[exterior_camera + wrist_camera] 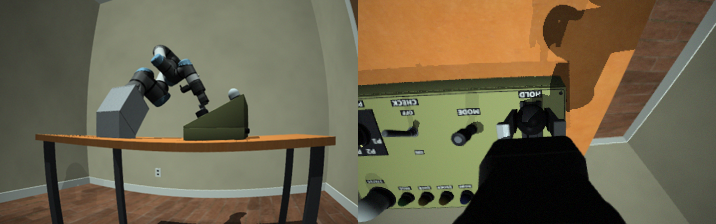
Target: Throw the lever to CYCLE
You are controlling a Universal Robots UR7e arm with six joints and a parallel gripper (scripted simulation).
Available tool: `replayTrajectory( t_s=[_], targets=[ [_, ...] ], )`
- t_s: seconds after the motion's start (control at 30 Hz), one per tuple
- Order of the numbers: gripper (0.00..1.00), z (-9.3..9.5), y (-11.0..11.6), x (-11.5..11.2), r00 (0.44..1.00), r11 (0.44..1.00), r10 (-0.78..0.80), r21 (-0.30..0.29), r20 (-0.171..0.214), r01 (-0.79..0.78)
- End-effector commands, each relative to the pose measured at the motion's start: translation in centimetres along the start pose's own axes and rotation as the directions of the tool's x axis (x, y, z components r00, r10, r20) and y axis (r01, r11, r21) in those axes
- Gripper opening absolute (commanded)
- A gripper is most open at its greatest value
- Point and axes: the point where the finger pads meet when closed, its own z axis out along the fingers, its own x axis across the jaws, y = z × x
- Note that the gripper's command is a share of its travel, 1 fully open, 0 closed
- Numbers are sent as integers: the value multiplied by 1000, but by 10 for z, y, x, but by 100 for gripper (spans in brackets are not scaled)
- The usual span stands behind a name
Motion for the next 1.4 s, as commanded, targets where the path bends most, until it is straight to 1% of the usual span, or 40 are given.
replayTrajectory(
  t_s=[0.0,0.73,1.37],
  targets=[
    [0,0,0,0,1000,1000,0,-1,0,0],
    [0,-1,2,0,1000,1000,0,-1,0,0],
    [0,-5,13,0,1000,1000,0,-1,0,0]
  ],
)
